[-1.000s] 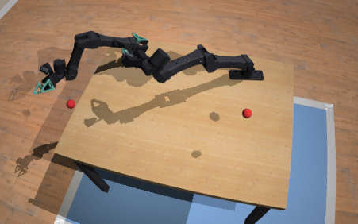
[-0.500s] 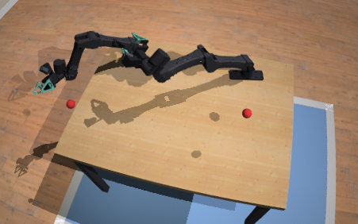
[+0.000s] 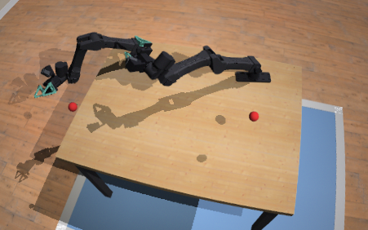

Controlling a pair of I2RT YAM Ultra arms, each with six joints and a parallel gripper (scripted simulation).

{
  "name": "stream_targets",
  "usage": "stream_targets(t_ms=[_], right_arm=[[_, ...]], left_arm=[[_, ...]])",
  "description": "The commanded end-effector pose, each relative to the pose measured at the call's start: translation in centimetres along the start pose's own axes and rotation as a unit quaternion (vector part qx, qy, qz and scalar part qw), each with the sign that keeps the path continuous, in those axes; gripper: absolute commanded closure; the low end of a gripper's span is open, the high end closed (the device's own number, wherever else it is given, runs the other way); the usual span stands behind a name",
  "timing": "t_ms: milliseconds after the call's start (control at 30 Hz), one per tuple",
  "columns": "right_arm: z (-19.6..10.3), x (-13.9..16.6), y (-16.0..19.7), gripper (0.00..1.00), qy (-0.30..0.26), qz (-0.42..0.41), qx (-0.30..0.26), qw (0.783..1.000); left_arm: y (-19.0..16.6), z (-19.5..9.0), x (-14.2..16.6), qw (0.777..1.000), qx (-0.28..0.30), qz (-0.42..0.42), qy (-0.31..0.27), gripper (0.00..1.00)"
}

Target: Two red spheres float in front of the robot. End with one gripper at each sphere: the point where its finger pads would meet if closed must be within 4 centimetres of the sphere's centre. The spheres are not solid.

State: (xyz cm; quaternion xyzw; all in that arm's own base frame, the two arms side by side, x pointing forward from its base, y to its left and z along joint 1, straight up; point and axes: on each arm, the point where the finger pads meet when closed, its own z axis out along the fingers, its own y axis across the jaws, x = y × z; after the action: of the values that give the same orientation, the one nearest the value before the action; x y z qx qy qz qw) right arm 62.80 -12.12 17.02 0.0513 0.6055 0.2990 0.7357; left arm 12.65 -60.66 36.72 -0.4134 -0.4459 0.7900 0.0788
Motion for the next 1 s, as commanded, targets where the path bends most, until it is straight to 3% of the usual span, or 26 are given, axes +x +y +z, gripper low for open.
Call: stream_targets(t_ms=[0, 100, 233, 400, 600, 667, 700, 833, 967], right_arm=[[1.4, -0.7, 2.5, 0.00, -0.006, -0.019, -0.010, 1.000], [1.7, -0.6, 3.0, 0.00, -0.006, -0.022, -0.011, 1.000], [3.2, -0.1, 5.6, 0.00, -0.007, -0.037, -0.018, 0.999], [5.2, 0.7, 10.1, 0.00, -0.007, -0.061, -0.028, 0.998], [7.3, 1.8, 16.6, 0.00, -0.008, -0.095, -0.042, 0.995], [7.3, 1.8, 16.6, 0.00, -0.008, -0.095, -0.042, 0.995], [7.6, 2.0, 17.7, 0.00, -0.008, -0.101, -0.044, 0.994], [8.4, 2.7, 22.4, 0.00, -0.008, -0.125, -0.053, 0.991], [8.8, 3.4, 26.8, 0.00, -0.008, -0.148, -0.062, 0.987]], left_arm=[[-2.1, -2.2, -3.9, 0.998, -0.020, 0.033, -0.059, 0.00], [-2.2, -2.9, -4.7, 0.996, -0.028, 0.037, -0.073, 0.00], [-2.6, -6.7, -8.3, 0.985, -0.073, 0.058, -0.143, 0.00], [-3.4, -13.9, -12.8, 0.954, -0.159, 0.090, -0.238, 0.00], [-4.8, -25.8, -15.5, 0.899, -0.277, 0.119, -0.319, 0.00], [-4.8, -25.8, -15.5, 0.899, -0.277, 0.119, -0.319, 0.00], [-5.1, -28.0, -15.4, 0.863, -0.334, 0.134, -0.354, 0.00], [-6.7, -36.7, -13.6, 0.811, -0.420, 0.141, -0.383, 0.00], [-8.6, -44.4, -9.6, 0.760, -0.499, 0.136, -0.392, 0.00]])
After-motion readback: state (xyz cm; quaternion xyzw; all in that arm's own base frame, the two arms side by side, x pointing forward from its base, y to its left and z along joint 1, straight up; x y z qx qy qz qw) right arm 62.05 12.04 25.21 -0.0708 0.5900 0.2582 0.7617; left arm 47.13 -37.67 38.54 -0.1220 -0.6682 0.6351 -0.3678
